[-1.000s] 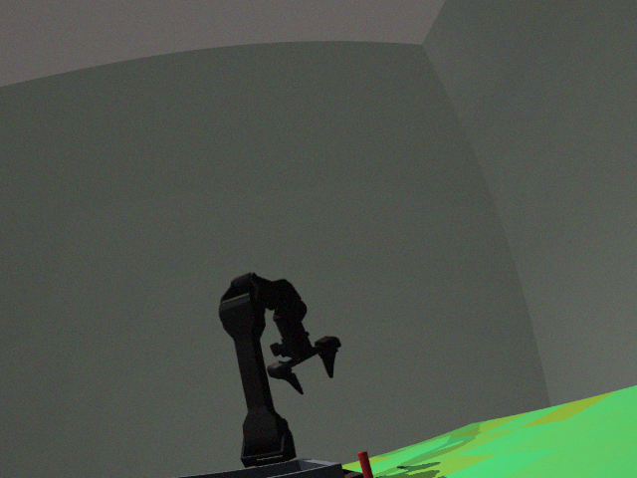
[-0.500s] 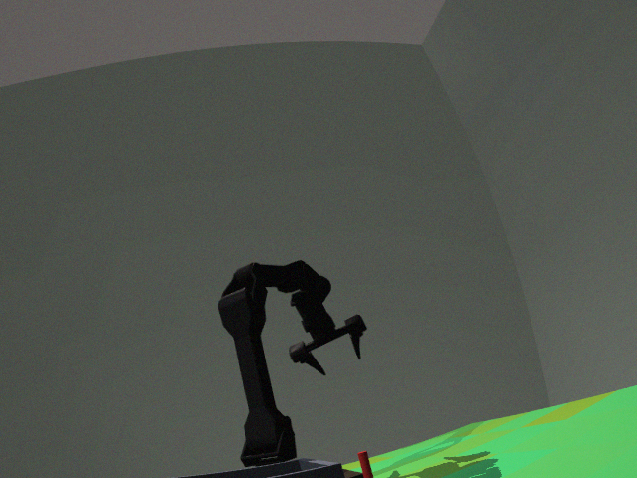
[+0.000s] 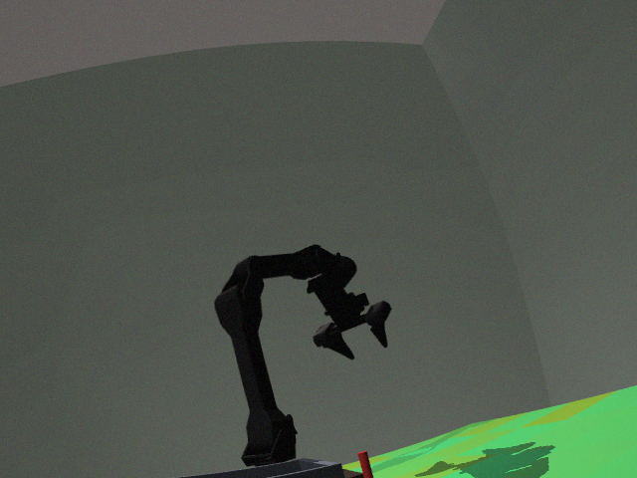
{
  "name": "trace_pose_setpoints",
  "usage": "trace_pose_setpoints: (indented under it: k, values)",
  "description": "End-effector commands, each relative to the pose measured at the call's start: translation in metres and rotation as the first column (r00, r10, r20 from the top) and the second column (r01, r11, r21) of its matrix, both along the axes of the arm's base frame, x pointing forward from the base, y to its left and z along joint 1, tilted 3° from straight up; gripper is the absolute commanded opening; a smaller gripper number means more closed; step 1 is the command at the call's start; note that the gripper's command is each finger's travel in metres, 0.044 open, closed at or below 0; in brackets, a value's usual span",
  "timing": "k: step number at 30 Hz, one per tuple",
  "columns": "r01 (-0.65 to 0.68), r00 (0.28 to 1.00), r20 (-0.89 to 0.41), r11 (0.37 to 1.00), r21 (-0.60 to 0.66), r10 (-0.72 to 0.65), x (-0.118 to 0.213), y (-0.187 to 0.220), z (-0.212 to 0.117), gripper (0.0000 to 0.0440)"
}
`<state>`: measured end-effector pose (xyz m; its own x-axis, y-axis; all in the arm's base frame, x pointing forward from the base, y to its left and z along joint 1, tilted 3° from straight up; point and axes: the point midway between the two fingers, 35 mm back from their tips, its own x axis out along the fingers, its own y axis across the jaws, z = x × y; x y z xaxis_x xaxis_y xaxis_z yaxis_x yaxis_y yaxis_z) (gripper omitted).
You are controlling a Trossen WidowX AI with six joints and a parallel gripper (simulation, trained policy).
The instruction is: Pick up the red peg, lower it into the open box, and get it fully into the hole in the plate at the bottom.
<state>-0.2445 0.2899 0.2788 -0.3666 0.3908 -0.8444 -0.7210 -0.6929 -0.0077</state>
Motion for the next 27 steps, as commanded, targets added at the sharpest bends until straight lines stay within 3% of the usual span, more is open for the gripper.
trace_pose_setpoints:
  k: [1, 7, 13, 20, 27]
  values:
    - [0.12, 0.992, -0.036, 0.992, -0.034, -0.121, 0.02, 0.008, 0.0, 0.044]
    - [0.309, 0.946, -0.072, 0.946, -0.094, -0.316, 0.054, 0.021, -0.002, 0.044]
    - [0.483, 0.861, -0.09, 0.861, -0.159, -0.5, 0.089, 0.029, -0.006, 0.044]
    - [0.658, 0.718, -0.091, 0.716, -0.235, -0.69, 0.132, 0.033, -0.014, 0.044]
    - [0.792, 0.535, -0.07, 0.529, -0.305, -0.842, 0.174, 0.031, -0.024, 0.044]
